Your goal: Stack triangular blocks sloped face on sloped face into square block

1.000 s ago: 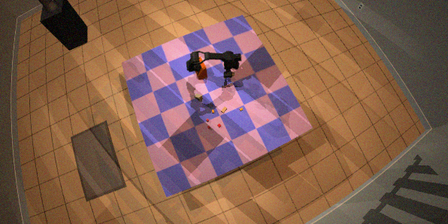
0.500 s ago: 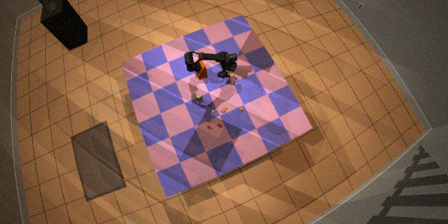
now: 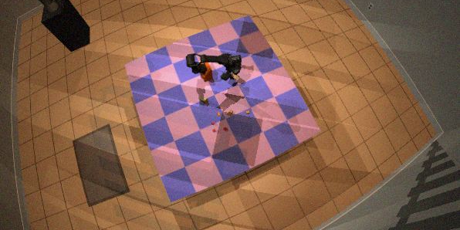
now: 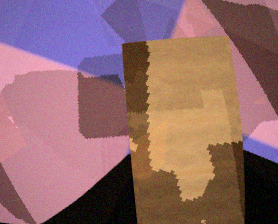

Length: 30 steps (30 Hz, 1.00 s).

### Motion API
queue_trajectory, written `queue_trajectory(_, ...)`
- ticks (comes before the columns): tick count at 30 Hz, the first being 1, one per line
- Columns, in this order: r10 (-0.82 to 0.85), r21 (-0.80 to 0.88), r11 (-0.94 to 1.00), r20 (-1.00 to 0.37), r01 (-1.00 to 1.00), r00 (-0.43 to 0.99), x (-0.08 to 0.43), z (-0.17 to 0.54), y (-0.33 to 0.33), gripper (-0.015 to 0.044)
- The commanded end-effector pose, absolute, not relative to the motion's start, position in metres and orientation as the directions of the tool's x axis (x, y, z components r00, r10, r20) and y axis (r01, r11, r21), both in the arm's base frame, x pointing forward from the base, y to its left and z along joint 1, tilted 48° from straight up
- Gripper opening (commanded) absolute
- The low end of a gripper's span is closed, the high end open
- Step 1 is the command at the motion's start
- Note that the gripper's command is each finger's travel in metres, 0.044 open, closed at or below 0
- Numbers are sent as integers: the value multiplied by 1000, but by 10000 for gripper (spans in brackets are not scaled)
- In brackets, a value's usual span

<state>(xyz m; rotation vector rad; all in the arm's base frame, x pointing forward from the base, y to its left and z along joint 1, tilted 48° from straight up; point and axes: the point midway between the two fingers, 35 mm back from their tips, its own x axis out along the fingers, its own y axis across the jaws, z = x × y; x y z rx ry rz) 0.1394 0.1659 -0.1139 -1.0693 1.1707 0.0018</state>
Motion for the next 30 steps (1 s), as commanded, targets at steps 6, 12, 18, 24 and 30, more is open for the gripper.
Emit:
queue_trajectory(6, -490, -666, 548, -746, -506, 451, 154, -78, 168, 0)
queue_trajectory(12, -487, -662, 549, -750, -510, 448, 162, -53, 165, 0)
queue_trajectory(18, -485, -659, 550, -752, -513, 447, 169, -29, 159, 0)
queue_trajectory(24, -483, -657, 551, -754, -515, 445, 175, -5, 151, 0)
queue_trajectory(30, -484, -657, 549, -754, -517, 445, 178, 18, 140, 0)
